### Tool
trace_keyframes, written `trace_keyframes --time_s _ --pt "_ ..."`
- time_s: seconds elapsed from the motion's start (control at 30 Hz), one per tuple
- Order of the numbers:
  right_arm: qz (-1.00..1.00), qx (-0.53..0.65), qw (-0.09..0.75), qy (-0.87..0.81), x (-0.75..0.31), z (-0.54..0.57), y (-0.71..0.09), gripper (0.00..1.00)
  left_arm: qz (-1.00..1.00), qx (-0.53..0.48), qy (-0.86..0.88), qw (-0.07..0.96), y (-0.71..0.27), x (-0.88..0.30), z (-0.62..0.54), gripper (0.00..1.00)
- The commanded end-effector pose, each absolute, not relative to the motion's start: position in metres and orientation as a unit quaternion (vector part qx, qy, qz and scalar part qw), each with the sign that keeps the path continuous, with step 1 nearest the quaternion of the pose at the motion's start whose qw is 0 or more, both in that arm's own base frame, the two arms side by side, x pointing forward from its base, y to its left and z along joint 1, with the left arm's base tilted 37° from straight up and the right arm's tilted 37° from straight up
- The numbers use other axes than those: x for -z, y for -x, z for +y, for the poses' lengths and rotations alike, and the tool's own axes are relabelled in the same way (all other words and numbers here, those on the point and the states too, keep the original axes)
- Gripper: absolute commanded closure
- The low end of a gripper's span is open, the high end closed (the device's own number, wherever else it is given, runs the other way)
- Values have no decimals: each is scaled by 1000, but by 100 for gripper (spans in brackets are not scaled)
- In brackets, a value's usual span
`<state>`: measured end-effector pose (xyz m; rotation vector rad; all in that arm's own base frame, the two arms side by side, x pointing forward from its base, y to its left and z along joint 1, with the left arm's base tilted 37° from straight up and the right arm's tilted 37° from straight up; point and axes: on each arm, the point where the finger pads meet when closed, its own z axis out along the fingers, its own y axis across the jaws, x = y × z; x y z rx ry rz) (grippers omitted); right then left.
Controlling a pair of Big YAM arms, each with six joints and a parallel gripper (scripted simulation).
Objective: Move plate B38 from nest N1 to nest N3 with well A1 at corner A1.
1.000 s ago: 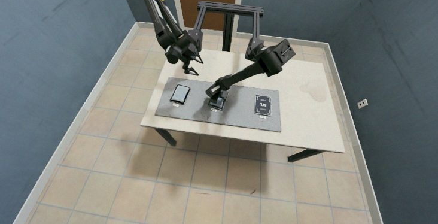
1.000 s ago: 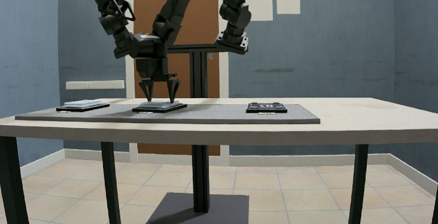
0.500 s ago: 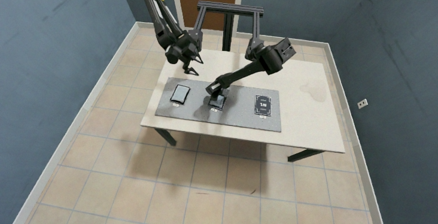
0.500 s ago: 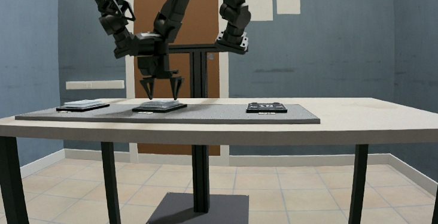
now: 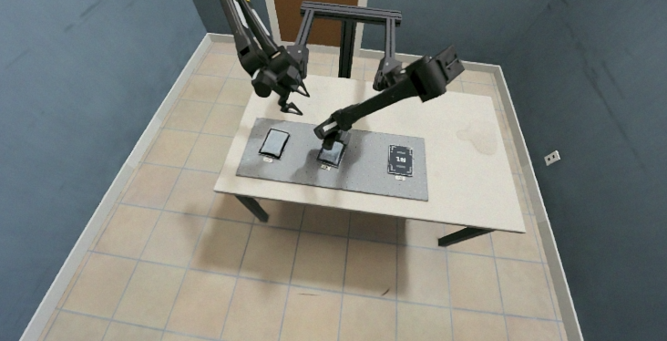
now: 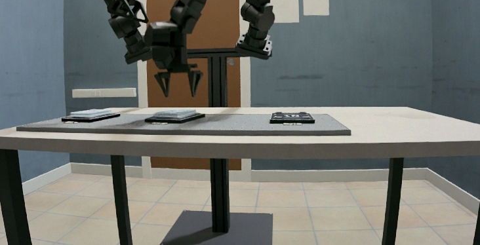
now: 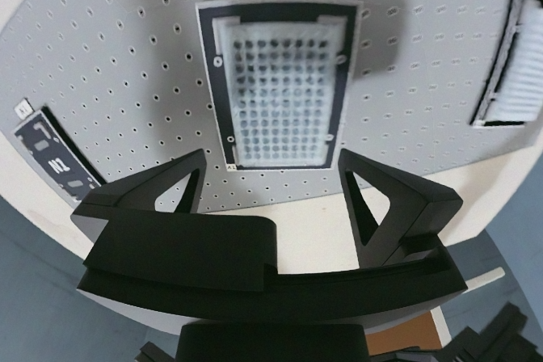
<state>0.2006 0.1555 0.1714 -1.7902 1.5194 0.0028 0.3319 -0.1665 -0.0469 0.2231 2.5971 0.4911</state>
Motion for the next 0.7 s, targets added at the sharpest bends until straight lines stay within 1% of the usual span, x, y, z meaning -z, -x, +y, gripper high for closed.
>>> trace_keyframes --time_s 0.0,0.1,0.23,0.33,0.67 --pt "588 6 396 705 -184 158 -205 0 944 -167 -103 264 -335 28 -185 0" --pt "588 6 396 705 -184 158 -205 0 931 -170 -151 284 -335 29 -183 0" --pt "588 6 396 705 -184 158 -205 0 892 -173 -244 340 -334 33 -184 0" --pt "588 6 396 705 -184 158 -205 0 884 -178 -257 347 -334 38 -177 0" --pt "588 6 396 705 -184 158 -205 0 816 -160 -335 442 -333 36 -169 0"
